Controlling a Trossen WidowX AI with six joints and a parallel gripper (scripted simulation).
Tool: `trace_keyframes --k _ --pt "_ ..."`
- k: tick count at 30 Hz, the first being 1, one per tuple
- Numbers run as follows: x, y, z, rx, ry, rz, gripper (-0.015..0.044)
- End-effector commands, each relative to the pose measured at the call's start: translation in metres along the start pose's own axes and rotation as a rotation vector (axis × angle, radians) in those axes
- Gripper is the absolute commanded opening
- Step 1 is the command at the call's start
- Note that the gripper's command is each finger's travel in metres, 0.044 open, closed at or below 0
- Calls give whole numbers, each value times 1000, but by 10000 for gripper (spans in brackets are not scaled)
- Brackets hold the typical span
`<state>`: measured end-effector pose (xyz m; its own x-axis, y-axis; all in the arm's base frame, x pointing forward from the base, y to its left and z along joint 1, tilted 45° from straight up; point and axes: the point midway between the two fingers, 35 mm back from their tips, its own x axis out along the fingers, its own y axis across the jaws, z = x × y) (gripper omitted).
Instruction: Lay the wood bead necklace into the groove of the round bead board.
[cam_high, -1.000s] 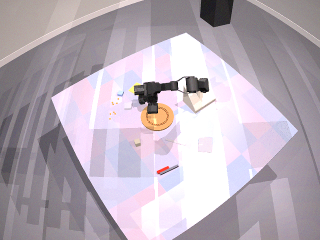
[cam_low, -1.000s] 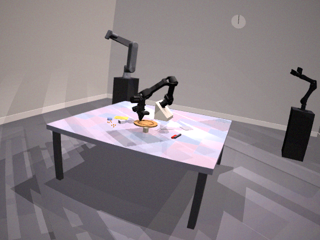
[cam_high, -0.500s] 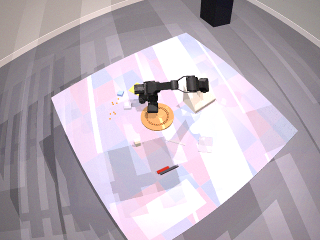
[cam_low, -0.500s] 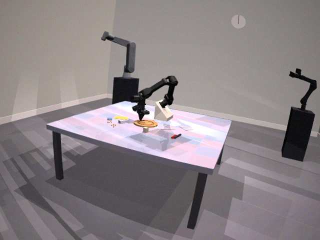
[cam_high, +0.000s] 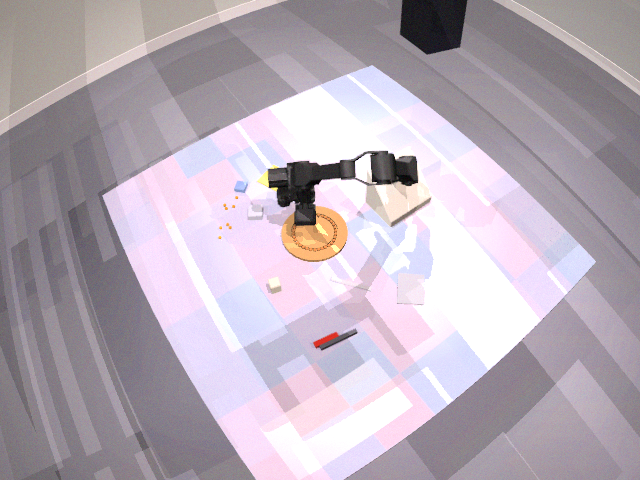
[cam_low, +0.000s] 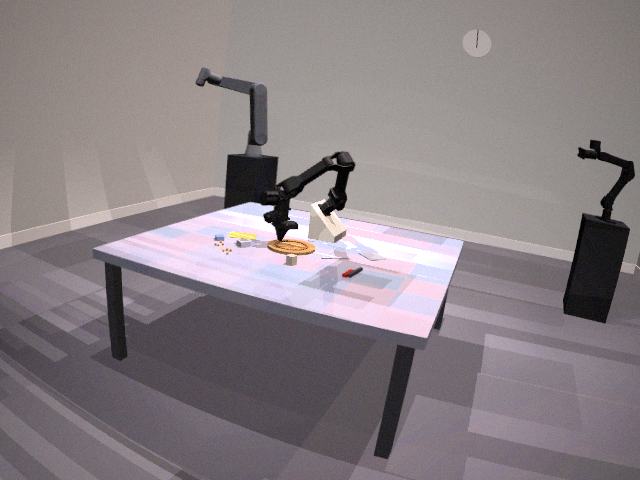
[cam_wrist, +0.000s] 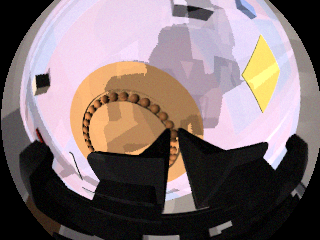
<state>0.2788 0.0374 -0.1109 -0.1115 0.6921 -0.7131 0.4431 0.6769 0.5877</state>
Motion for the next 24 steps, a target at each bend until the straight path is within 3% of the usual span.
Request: trace_keyframes --k 1,18,24 --pt "4 -1 -2 7 9 -1 0" --pt "-1 -1 -2 7 9 0 440" --pt "-4 -1 -2 7 9 -1 440"
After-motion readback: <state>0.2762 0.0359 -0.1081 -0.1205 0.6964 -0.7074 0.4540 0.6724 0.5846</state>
